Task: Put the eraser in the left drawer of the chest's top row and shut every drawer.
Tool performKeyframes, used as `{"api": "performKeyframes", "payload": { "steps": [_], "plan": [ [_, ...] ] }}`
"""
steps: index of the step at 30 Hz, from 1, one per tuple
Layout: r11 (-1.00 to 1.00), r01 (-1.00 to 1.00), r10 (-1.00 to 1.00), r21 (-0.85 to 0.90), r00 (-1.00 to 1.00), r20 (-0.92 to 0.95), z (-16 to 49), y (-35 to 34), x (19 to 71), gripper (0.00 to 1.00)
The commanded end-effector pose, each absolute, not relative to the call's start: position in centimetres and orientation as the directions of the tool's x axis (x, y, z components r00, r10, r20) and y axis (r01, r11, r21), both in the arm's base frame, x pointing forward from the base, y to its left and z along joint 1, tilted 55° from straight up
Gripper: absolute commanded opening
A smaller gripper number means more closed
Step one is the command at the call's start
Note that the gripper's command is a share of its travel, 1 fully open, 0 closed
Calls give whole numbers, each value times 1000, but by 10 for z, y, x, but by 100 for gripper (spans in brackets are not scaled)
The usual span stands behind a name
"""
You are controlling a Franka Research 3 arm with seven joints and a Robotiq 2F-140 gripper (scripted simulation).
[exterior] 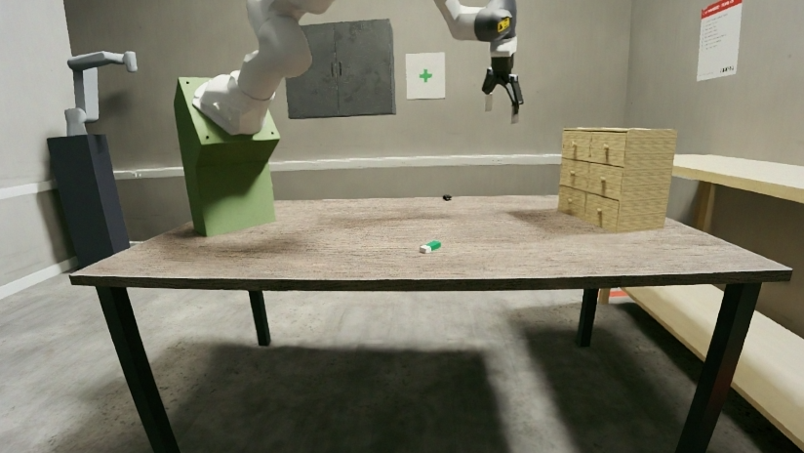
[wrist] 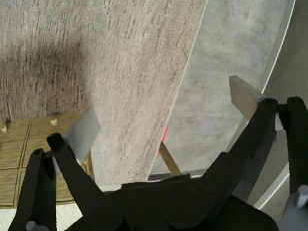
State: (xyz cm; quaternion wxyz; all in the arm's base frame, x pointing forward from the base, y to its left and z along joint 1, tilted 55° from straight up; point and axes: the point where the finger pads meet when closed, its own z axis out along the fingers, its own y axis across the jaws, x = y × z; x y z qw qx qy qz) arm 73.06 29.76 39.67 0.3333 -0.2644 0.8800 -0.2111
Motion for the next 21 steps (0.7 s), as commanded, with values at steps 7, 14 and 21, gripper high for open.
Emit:
{"api": "performKeyframes", "payload": {
  "steps": [7, 14, 21],
  "plan": [
    [690, -496, -724, -526, -472, -503, 383, 347, 751, 100],
    [656, -557, -746, -509, -374, -551, 375, 371, 761, 100],
    [643, -575, -748, -505, -333, -574, 374, 379, 765, 100]
  ]
}}
